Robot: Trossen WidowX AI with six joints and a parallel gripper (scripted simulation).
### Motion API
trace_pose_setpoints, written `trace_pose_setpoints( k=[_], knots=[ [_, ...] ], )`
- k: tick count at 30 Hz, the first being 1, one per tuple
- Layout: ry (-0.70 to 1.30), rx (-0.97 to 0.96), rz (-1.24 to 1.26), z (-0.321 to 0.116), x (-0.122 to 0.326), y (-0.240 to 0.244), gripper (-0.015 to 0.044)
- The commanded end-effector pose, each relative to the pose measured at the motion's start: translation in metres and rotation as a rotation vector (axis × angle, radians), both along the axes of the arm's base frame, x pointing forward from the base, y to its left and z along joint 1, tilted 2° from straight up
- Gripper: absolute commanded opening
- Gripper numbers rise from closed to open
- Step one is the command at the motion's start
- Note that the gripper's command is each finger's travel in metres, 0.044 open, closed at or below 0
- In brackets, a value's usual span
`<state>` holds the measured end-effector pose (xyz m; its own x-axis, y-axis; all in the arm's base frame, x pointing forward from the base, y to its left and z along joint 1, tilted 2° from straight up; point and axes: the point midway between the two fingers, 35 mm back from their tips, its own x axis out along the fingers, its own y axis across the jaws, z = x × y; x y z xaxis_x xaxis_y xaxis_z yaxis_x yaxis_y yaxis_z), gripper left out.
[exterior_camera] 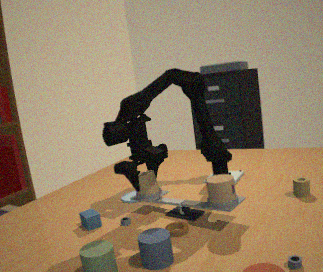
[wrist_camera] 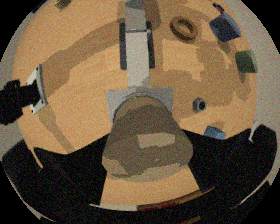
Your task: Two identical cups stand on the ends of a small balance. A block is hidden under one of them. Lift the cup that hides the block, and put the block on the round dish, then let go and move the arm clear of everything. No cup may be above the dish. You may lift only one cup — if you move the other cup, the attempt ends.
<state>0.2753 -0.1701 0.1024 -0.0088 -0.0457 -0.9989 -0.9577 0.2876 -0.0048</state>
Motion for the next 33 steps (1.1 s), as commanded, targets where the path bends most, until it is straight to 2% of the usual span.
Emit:
trace_pose_setpoints(
  k=[1,33],
  knots=[
    [-0.012,-0.004,0.002,0.008,0.003,-0.001,0.0],
    [-0.012,-0.004,0.002,0.05,0.005,0.0,0.0]
  ],
)
